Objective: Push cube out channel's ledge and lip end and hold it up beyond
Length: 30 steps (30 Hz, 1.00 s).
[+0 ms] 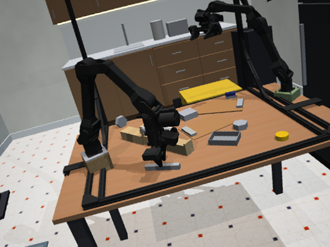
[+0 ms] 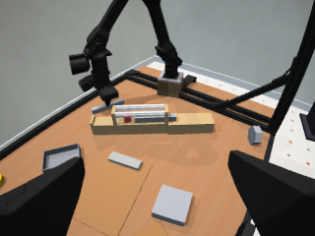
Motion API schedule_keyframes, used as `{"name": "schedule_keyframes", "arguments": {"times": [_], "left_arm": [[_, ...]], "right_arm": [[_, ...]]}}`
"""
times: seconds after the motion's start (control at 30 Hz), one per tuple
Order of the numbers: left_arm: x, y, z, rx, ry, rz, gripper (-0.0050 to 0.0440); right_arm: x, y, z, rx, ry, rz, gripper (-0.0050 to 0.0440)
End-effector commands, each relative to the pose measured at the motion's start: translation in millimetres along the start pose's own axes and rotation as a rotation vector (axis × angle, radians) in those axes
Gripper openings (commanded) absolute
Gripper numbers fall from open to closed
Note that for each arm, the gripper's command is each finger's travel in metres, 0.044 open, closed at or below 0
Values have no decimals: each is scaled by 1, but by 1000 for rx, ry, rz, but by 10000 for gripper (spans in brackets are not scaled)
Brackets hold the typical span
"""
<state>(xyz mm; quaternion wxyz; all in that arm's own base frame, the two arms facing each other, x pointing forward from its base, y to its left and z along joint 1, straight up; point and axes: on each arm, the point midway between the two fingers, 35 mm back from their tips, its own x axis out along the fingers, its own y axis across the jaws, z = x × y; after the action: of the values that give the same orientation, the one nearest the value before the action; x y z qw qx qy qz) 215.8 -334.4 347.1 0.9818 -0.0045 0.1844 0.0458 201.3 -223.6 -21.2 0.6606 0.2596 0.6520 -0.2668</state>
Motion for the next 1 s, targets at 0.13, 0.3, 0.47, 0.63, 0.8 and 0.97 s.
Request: {"name": "schedule_keyframes", "arguments": {"times": [0.13, 0.3, 0.47, 0.63, 0.8, 0.97], "left_arm": [[0, 0, 1, -1, -3, 2, 400], [0, 0, 1, -1, -3, 2, 400], [0, 0, 1, -1, -3, 2, 400], [0, 0, 1, -1, -3, 2, 400], [0, 0, 1, -1, -3, 2, 400], [0, 0, 1, -1, -3, 2, 400]], "right_arm": [[13, 1, -5, -2, 15, 5, 200], [18, 1, -5, -2, 15, 5, 200], [18, 1, -5, -2, 15, 5, 200], [15, 0, -3, -1, 6, 0, 132], [15, 0, -3, -1, 6, 0, 112], [15, 0, -3, -1, 6, 0, 79]]}}
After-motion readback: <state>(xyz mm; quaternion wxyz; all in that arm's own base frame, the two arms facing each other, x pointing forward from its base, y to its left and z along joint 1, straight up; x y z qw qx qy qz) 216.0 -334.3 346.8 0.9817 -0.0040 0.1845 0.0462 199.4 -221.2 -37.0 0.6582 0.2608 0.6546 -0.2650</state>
